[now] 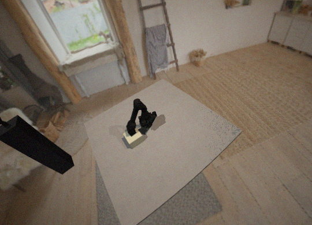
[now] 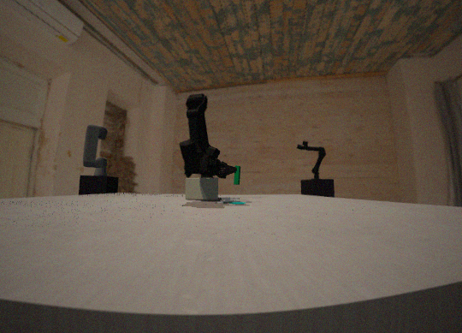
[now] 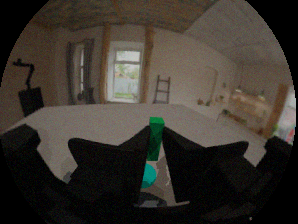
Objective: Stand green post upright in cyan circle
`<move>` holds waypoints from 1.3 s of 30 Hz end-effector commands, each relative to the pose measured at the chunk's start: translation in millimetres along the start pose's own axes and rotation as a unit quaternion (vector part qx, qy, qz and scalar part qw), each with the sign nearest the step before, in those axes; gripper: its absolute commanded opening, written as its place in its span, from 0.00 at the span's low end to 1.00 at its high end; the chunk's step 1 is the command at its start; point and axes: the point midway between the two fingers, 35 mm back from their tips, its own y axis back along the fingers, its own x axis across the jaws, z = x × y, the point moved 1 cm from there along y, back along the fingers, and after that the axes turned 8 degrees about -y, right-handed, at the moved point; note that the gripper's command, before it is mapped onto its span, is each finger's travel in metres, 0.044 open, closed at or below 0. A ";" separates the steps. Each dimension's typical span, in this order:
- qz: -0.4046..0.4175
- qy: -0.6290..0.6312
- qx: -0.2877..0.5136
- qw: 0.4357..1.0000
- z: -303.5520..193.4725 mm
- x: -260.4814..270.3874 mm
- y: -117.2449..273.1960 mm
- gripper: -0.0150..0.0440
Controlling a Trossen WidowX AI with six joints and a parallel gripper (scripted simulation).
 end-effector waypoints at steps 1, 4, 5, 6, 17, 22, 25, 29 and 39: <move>0.002 0.006 -0.001 1.000 -7.6 -0.6 -0.7 0.29; 0.002 0.009 -0.001 1.000 -13.0 -0.4 -1.1 0.29; 0.002 0.010 -0.001 1.000 -14.8 -0.4 -1.3 0.29; 0.002 0.011 -0.001 1.000 -16.6 -0.2 -1.4 0.29; 0.002 0.022 -0.001 1.000 -36.8 2.9 -2.5 0.29; 0.002 0.026 0.000 1.000 -44.7 5.0 -2.8 0.29; 0.003 0.026 0.000 1.000 -47.1 5.3 -3.1 0.29; 0.007 0.026 0.004 1.000 -59.9 7.1 -5.1 0.29; 0.009 0.026 0.005 1.000 -64.8 8.0 -5.8 0.29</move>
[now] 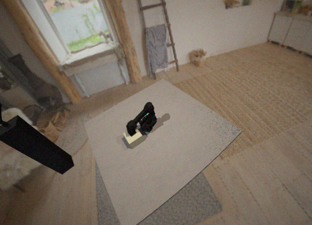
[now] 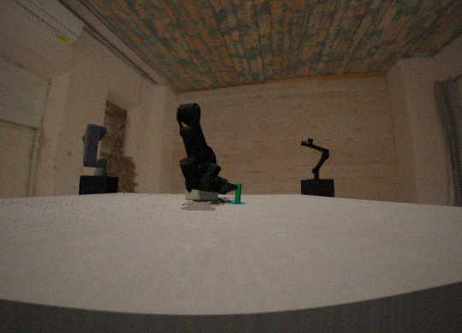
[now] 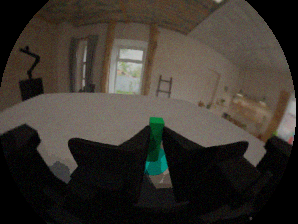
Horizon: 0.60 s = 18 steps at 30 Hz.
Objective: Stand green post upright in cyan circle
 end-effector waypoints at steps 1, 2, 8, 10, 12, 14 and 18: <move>0.001 0.002 0.000 1.000 -1.4 0.2 -0.3 0.29; 0.001 0.002 0.000 1.000 -1.4 0.2 -0.3 0.29; 0.001 0.002 0.000 1.000 -1.4 0.2 -0.3 0.51; 0.001 0.002 0.000 1.000 -1.4 0.2 -0.3 0.60; 0.001 0.002 0.000 1.000 -1.4 0.2 -0.3 0.69; 0.001 0.002 0.000 1.000 -1.4 0.2 -0.3 0.78; 0.001 0.002 0.000 1.000 -1.4 0.2 -0.3 0.93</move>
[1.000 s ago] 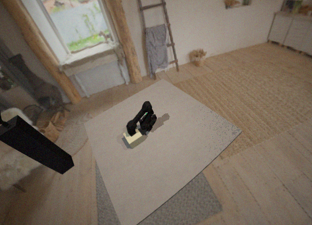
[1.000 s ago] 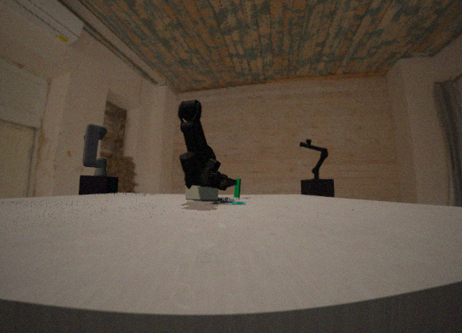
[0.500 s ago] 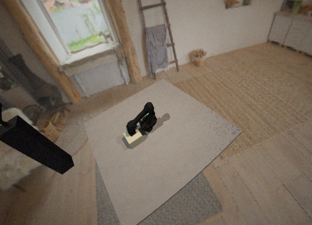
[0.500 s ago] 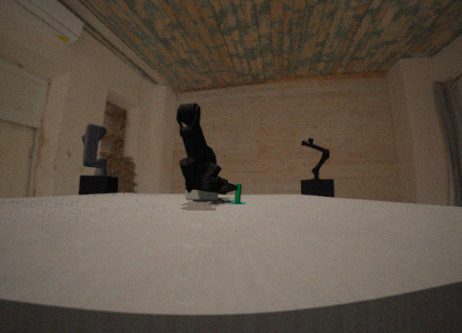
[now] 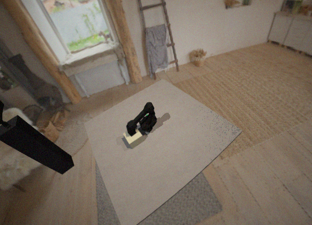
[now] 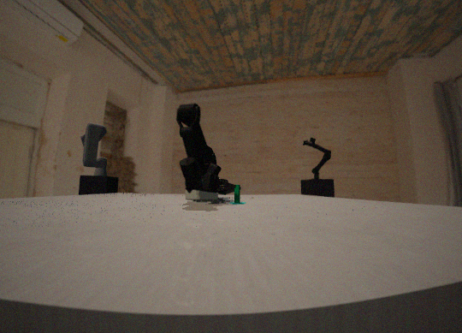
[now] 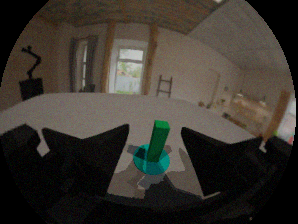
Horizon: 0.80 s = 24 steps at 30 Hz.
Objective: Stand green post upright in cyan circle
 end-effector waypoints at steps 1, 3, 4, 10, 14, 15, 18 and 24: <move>0.000 0.003 0.000 1.000 0.4 -0.3 -0.1 0.93; 0.000 0.000 0.000 1.000 4.9 -1.8 0.2 0.93; -0.001 -0.002 -0.001 1.000 8.4 -2.9 0.5 0.93; -0.003 -0.013 -0.002 1.000 28.8 -7.2 2.2 0.93; -0.004 -0.020 -0.003 1.000 42.1 -8.5 3.6 0.93; -0.004 -0.022 -0.003 1.000 45.4 -8.6 3.9 0.93; -0.005 -0.028 -0.004 1.000 55.0 -8.5 5.0 0.93; -0.007 -0.039 -0.005 0.999 73.4 -6.2 7.4 0.93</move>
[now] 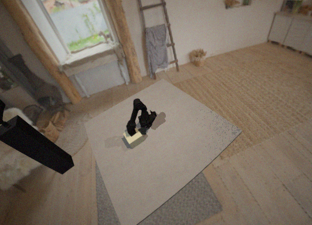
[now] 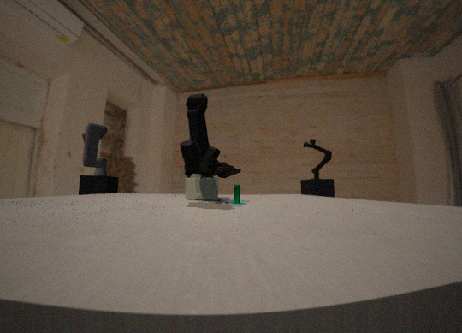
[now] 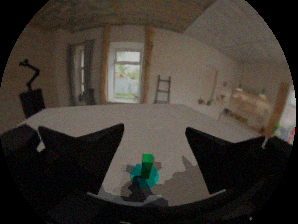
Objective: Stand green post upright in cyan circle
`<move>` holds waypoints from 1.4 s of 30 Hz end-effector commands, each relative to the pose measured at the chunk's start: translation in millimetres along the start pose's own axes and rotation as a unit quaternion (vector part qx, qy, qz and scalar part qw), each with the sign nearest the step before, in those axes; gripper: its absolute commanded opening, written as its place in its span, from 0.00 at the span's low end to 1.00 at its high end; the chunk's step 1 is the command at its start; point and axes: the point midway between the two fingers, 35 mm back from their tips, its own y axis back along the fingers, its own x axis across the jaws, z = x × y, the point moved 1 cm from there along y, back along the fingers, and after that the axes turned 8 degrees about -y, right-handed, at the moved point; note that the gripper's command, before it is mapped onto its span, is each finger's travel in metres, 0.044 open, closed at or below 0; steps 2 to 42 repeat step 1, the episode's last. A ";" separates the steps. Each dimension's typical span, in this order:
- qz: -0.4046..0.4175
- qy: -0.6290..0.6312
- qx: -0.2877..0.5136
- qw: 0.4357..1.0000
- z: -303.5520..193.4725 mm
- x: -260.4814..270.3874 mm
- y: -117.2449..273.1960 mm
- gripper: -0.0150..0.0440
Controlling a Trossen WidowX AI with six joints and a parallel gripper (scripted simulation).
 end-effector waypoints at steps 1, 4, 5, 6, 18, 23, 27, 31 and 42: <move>-0.003 -0.010 0.000 1.000 12.2 3.6 1.9 0.93; -0.003 -0.010 0.000 1.000 12.2 3.6 1.9 0.93; -0.003 -0.010 0.000 1.000 12.2 3.6 1.9 0.93; -0.003 -0.010 0.000 1.000 12.2 3.6 1.9 0.93; -0.003 -0.010 0.000 1.000 12.2 3.6 1.9 0.93; -0.003 -0.010 0.000 1.000 12.2 3.6 1.9 0.93; -0.003 -0.010 0.000 1.000 12.2 3.6 1.9 0.93; -0.003 -0.010 0.000 1.000 12.2 3.6 1.9 0.93; -0.003 -0.010 0.000 1.000 12.2 3.6 1.9 0.93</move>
